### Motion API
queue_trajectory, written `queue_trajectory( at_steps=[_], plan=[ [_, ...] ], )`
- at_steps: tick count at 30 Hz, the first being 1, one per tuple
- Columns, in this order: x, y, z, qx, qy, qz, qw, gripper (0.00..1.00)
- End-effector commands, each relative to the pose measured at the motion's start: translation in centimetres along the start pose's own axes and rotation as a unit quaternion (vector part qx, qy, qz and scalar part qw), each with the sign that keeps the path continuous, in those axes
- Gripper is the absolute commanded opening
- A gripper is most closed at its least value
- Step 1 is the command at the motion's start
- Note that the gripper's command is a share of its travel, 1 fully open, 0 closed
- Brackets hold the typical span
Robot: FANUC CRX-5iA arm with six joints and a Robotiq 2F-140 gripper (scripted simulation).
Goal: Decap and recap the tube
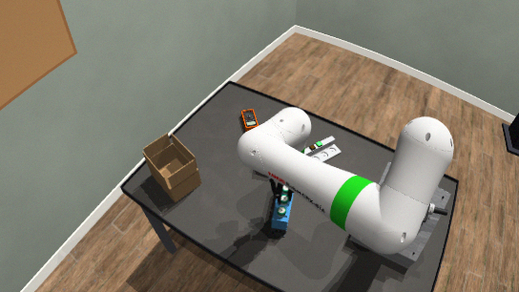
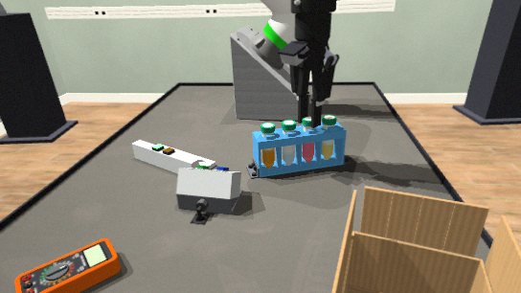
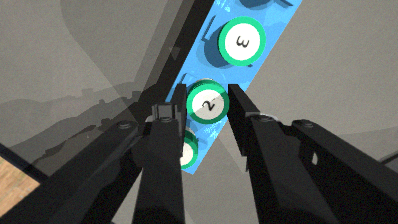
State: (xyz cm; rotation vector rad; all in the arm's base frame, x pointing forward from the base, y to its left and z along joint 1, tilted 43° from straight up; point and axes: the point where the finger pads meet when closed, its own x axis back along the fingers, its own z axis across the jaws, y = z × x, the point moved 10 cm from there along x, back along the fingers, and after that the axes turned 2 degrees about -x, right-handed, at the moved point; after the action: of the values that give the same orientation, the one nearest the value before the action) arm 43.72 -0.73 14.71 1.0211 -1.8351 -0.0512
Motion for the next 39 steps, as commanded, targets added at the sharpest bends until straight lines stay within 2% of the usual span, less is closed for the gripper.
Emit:
queue_trajectory(
  at_steps=[1,5,7,9,14,19,27,28,38,39],
  plan=[
    [0.06,-0.03,-0.02,-0.105,0.000,0.001,0.994,0.30],
    [0.07,-0.03,-0.03,-0.204,0.000,0.001,0.979,0.30],
    [0.07,-0.03,-0.03,-0.204,0.000,0.001,0.979,0.30],
    [0.07,-0.03,-0.03,-0.252,0.000,0.001,0.968,0.30],
    [0.05,-0.03,-0.03,-0.371,0.000,0.001,0.929,0.30],
    [0.05,-0.03,-0.03,-0.483,0.000,0.001,0.876,0.30],
    [0.02,-0.03,-0.03,-0.483,0.000,0.001,0.876,0.30],
    [0.00,-0.03,-0.02,-0.483,0.000,0.001,0.876,0.41],
    [0.00,-0.03,-0.02,-0.483,0.000,0.001,0.876,0.41],
    [0.04,-0.02,-0.03,-0.465,0.000,0.001,0.885,0.41]
  ],
)
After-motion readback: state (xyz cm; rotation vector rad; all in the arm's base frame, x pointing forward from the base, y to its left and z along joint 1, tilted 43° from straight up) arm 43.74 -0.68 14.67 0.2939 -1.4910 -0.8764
